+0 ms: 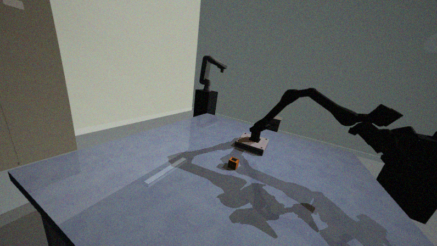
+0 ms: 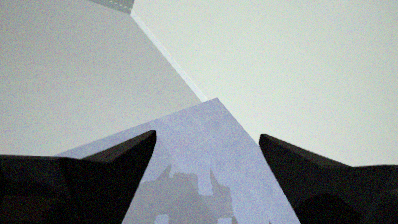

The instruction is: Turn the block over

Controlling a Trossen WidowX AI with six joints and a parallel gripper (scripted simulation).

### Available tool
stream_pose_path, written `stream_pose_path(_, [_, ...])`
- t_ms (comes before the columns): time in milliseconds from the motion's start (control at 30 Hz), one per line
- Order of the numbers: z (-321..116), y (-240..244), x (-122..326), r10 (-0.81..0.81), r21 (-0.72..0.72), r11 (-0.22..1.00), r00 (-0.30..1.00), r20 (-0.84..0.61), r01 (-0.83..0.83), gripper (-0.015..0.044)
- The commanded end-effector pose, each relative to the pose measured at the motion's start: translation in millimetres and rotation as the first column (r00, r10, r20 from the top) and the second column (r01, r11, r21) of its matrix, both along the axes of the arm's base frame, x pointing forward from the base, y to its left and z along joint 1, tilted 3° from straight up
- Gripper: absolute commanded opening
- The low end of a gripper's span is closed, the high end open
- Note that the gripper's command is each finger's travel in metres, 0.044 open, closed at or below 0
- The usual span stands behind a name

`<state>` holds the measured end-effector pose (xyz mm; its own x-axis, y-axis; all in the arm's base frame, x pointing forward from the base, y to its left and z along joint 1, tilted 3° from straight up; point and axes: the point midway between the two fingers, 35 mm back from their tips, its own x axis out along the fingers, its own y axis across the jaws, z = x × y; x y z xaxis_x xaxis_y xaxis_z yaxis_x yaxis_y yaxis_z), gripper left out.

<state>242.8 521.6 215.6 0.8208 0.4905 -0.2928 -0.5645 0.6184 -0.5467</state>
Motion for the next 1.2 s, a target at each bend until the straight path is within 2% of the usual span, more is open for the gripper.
stream_pose_path(0, [-4, -39, 45, -0.059, -0.043, 0.998, 0.996, -0.072, 0.056, 0.044])
stream_pose_path(233, [-26, -129, 114, -0.201, -0.126, 0.977, 0.949, -0.242, 0.174, 0.044])
stream_pose_path(500, [-47, -216, 150, -0.341, -0.18, 0.939, 0.854, -0.394, 0.292, 0.044])
stream_pose_path(633, [-62, -284, 162, -0.436, -0.248, 0.9, 0.757, -0.486, 0.36, 0.044])
stream_pose_path(867, [-82, -397, 152, -0.567, -0.343, 0.813, 0.511, -0.646, 0.47, 0.044])
stream_pose_path(1067, [-94, -488, 108, -0.609, -0.426, 0.696, 0.161, -0.777, 0.578, 0.044])
stream_pose_path(1167, [-95, -515, 85, -0.587, -0.455, 0.646, 0.018, -0.81, 0.613, 0.044])
